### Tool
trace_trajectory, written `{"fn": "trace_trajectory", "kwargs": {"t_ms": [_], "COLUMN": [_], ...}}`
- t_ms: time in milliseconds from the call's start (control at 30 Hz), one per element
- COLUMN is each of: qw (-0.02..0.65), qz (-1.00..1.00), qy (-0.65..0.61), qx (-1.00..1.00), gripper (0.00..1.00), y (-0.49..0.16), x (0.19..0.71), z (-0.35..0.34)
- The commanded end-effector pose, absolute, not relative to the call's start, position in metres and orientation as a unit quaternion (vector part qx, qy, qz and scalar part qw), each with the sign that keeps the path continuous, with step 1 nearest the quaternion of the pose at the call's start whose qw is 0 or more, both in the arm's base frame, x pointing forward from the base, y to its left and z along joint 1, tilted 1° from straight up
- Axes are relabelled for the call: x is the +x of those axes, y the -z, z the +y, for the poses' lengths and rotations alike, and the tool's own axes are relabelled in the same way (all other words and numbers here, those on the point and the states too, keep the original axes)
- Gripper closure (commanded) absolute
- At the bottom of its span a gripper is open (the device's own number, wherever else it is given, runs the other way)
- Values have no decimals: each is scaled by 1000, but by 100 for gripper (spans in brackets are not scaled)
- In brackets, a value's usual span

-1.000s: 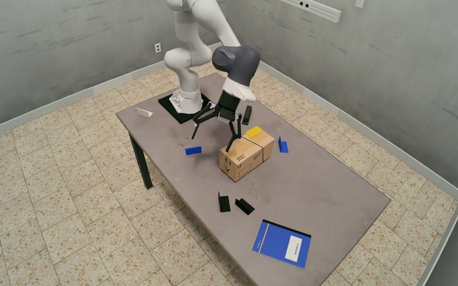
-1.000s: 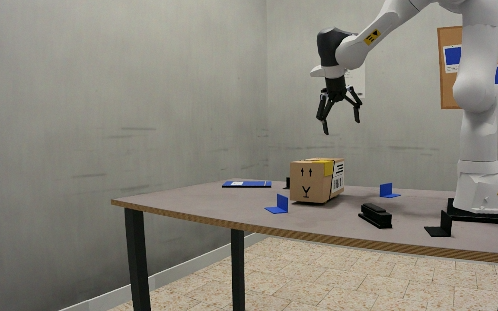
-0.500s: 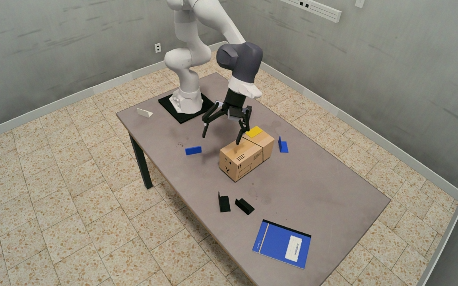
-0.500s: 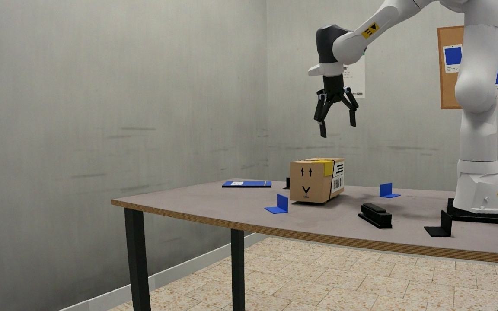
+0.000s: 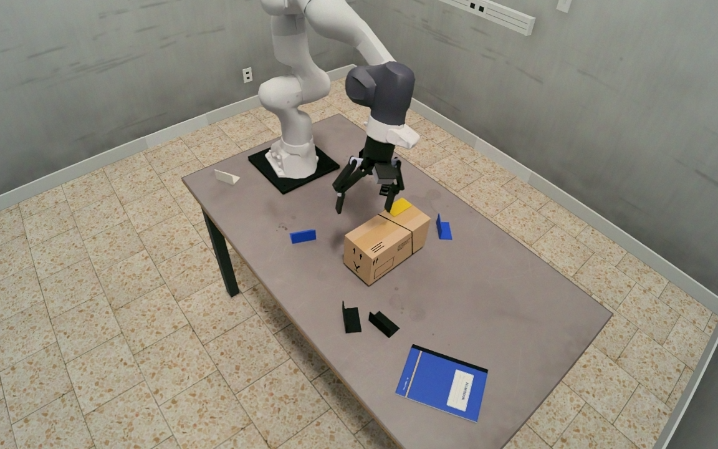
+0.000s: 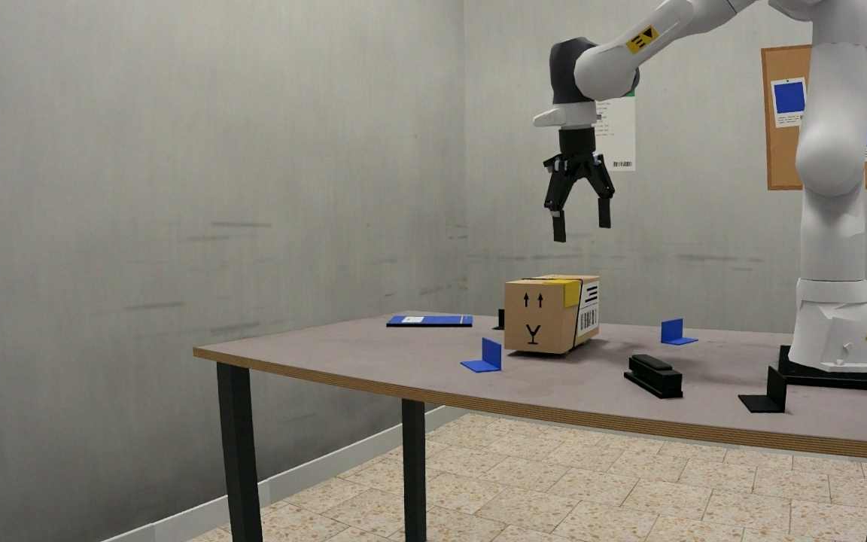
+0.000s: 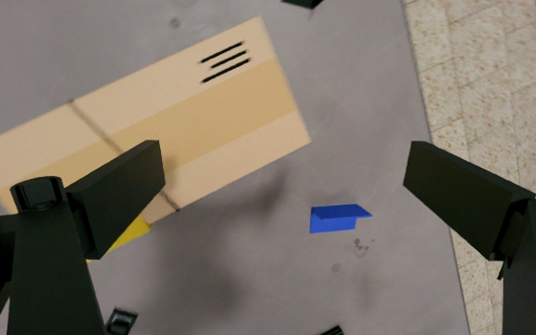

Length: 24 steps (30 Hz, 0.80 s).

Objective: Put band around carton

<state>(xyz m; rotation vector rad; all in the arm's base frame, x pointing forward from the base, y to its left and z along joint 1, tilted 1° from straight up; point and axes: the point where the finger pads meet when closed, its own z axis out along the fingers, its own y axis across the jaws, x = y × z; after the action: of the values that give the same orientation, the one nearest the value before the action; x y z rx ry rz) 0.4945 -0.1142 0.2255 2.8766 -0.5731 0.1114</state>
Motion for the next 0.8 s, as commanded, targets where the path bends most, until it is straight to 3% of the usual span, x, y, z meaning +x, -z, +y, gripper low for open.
{"fn": "trace_trajectory", "kwargs": {"t_ms": [0,767], "qw": [73,2], "qz": [-103,2], "qy": [-17,-6], "qx": [992,1000], "gripper": [0,0], "y": [-222,-219], "x": [489,481], "z": [-94,-33]}}
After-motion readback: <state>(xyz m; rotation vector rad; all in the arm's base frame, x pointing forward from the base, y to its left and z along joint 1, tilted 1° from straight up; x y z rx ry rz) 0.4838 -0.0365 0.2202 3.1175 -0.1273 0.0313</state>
